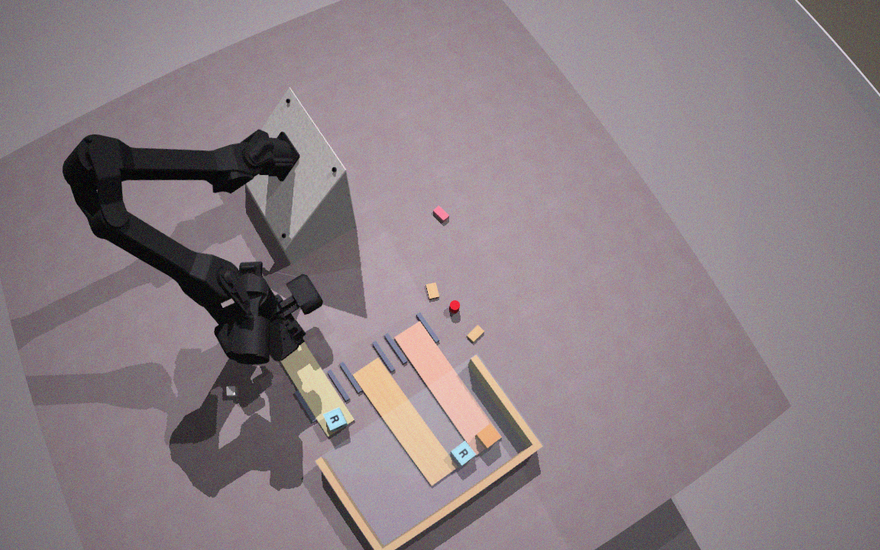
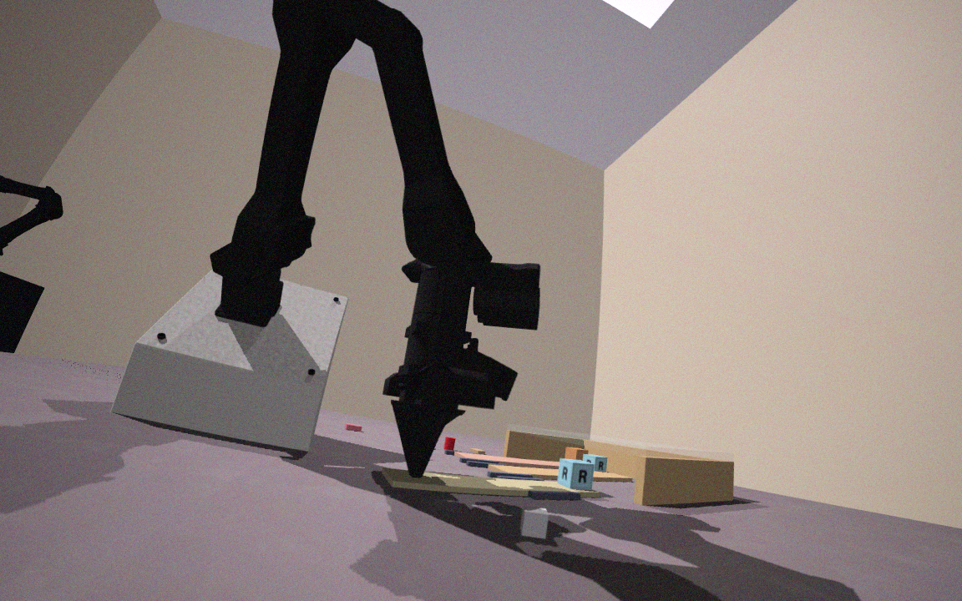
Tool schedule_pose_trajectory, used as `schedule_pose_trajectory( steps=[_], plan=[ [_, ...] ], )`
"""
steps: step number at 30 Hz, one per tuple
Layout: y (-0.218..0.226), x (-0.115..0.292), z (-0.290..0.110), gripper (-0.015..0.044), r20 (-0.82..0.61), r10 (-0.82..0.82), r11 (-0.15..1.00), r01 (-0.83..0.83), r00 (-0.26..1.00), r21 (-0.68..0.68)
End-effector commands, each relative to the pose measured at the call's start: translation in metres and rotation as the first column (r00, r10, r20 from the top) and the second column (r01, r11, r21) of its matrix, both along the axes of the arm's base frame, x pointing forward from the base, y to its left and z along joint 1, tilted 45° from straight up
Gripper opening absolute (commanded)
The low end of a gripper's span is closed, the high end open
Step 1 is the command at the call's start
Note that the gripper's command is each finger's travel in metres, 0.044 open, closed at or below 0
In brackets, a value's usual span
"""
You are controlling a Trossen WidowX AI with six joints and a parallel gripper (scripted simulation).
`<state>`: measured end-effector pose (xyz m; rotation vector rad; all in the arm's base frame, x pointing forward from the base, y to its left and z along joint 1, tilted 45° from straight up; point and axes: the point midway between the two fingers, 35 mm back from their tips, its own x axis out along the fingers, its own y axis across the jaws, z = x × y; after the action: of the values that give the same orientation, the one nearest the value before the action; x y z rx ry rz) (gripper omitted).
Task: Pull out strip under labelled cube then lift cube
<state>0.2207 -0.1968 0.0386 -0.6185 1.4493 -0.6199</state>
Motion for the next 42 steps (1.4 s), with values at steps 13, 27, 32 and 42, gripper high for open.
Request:
schedule_pose_trajectory(
  steps=[13,27,32,42],
  plan=[
    [0.03,0.027,0.029,0.0131,0.072,-0.115,0.993,0.115,0.991,0.013],
    [0.034,0.083,0.039,0.044,0.078,-0.118,0.993,0.117,0.99,0.014],
    [0.036,0.103,0.042,0.044,0.079,-0.118,0.993,0.117,0.99,0.015],
    [0.039,0.145,0.047,0.044,0.081,-0.118,0.993,0.117,0.99,0.015]
  ],
)
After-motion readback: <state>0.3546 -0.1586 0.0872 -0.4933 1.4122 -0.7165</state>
